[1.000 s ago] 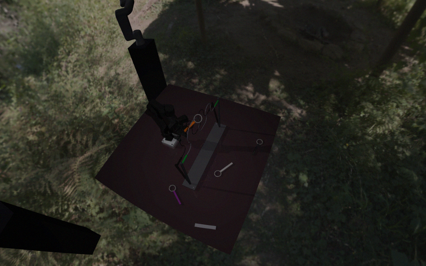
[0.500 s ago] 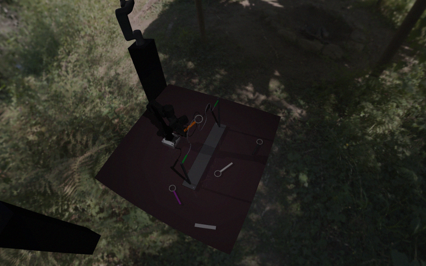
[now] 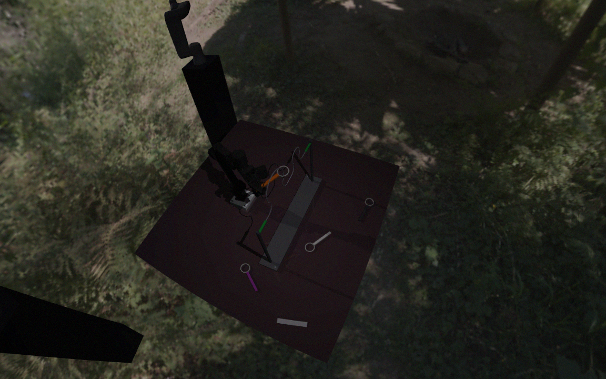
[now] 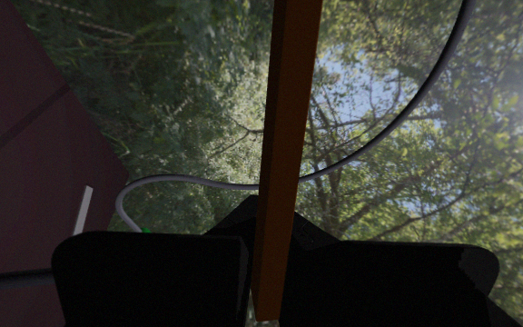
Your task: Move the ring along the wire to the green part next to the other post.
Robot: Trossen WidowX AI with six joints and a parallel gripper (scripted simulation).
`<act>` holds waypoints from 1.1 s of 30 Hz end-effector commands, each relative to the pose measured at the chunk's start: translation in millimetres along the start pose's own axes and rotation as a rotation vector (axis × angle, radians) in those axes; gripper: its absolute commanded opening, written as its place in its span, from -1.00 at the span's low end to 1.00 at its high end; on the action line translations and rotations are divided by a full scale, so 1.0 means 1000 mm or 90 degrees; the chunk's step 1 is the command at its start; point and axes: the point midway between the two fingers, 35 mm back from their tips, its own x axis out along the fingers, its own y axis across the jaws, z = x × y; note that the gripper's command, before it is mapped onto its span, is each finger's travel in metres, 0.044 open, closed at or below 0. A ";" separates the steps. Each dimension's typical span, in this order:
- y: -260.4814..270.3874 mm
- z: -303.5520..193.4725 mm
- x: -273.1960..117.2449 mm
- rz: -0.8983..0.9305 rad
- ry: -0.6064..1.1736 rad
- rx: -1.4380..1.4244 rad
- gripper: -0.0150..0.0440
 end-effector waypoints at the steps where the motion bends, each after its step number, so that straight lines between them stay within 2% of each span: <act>1: -0.004 0.000 -0.001 -0.021 -0.005 -0.030 -1.00; 33: -0.017 0.003 -0.001 -0.147 -0.032 -0.254 -1.00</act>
